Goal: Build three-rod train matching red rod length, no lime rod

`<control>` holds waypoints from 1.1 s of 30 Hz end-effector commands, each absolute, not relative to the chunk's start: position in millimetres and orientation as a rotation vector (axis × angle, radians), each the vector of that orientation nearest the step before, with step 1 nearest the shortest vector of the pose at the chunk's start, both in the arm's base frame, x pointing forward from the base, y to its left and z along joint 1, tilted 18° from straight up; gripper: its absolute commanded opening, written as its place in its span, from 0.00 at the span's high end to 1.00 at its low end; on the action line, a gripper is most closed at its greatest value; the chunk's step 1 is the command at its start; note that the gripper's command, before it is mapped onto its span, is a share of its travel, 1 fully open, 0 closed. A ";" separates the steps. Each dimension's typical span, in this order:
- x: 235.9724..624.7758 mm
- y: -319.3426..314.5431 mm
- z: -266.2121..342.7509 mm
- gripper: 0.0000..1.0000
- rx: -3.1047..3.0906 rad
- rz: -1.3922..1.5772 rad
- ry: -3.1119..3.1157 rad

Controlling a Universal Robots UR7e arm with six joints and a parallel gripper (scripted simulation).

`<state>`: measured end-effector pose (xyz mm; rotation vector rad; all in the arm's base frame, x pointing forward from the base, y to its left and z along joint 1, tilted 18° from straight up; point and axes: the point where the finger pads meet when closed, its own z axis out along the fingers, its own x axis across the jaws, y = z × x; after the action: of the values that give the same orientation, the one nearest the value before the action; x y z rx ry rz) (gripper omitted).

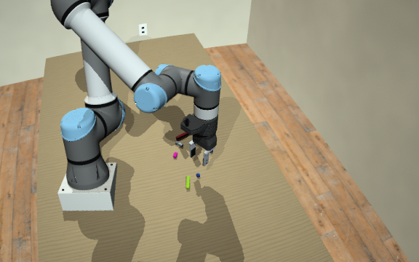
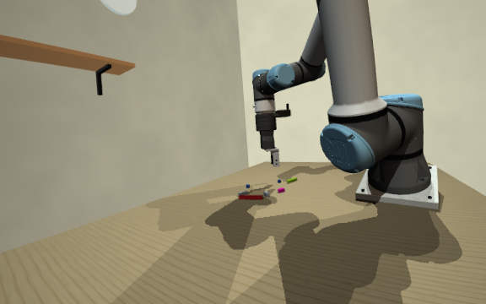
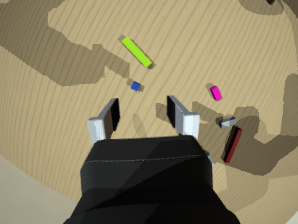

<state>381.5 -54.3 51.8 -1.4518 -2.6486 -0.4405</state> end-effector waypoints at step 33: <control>376.1 -70.9 48.2 0.00 -2.030 -0.388 -2.151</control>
<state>374.7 -69.0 47.5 -2.0177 -2.1599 -0.3887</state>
